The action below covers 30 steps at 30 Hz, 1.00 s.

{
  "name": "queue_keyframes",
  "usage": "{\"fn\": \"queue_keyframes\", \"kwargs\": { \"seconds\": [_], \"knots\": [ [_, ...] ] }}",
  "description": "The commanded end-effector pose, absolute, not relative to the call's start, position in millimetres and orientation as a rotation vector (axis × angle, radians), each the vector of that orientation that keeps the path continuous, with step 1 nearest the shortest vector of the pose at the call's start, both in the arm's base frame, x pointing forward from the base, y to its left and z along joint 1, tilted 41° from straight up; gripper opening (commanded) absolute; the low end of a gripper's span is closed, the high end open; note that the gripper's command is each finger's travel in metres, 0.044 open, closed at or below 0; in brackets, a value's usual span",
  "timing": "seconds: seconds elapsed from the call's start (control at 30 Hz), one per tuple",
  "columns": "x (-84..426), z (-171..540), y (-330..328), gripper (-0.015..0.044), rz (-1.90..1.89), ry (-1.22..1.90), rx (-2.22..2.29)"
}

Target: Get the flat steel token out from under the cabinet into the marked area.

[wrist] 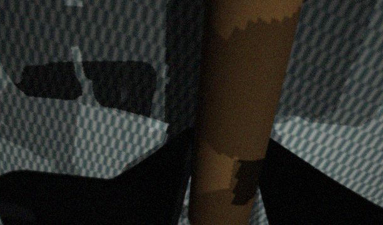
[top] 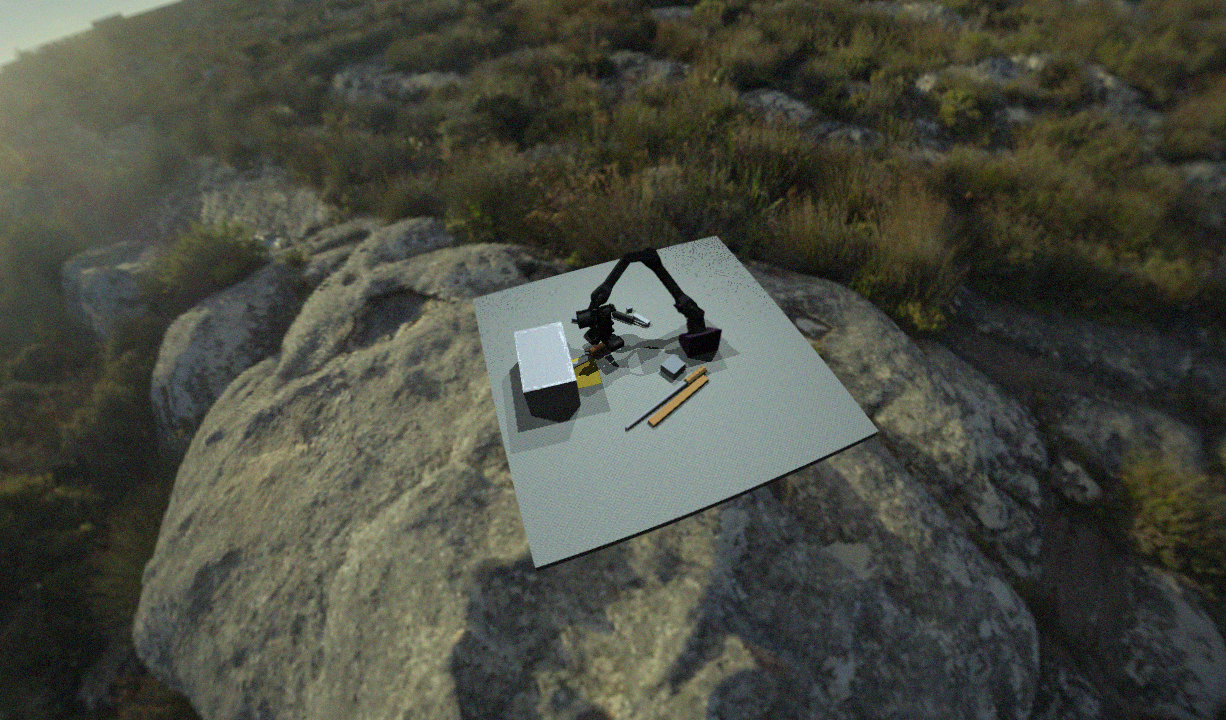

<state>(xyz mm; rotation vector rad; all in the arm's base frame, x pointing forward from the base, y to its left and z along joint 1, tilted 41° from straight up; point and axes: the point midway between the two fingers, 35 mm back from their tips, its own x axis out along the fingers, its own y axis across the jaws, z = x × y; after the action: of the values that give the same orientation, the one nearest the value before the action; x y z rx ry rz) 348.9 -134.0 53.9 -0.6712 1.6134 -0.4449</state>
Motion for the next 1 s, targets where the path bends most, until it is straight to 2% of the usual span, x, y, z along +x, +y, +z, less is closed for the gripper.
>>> {"fn": "queue_keyframes", "kwargs": {
  "seconds": [0.0, 0.97],
  "knots": [
    [342, 54, -135, 0.0, -0.441, 1.619, -0.676],
    [310, 60, -139, 0.0, -0.441, 1.621, -0.677]
  ]
}}
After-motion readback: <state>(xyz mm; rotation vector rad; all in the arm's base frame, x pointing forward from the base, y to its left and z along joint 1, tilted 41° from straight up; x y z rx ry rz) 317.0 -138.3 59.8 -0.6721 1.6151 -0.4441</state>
